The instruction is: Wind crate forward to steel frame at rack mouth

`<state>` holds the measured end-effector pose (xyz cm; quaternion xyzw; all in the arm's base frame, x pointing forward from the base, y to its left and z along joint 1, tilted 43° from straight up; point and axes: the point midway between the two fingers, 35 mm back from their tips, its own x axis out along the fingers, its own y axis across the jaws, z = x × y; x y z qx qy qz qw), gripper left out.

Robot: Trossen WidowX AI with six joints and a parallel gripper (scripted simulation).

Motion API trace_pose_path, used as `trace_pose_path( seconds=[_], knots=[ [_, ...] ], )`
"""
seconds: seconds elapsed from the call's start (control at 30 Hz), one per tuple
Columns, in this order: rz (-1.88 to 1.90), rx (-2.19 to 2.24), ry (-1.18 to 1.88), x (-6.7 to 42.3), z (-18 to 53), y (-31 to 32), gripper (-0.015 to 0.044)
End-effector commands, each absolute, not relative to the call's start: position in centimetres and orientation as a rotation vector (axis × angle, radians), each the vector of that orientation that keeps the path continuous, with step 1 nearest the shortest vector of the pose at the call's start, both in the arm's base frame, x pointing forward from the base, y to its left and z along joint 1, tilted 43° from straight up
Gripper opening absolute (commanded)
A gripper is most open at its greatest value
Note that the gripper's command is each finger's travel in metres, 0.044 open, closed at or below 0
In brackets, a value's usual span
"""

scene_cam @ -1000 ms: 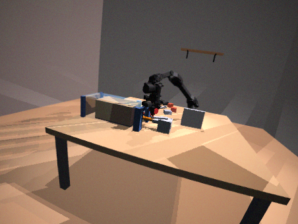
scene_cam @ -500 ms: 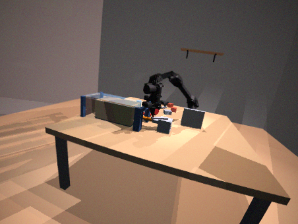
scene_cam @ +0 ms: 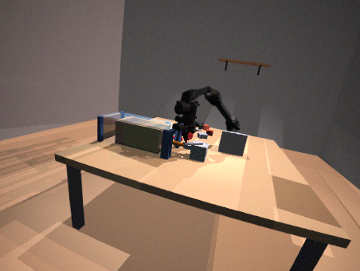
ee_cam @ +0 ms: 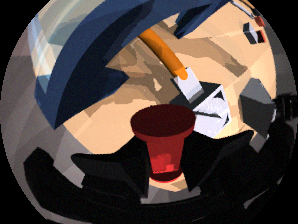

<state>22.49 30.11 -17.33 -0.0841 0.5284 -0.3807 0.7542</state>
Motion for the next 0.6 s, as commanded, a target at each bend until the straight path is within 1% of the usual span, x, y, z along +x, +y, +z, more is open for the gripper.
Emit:
trace_pose_path(
  seconds=[0.0,0.57],
  knots=[
    [-0.806,-0.188,1.19,19.9,-18.3,31.5,0.0],
    [-0.805,-0.188,1.192,18.7,-18.8,31.7,0.0]
  ],
)
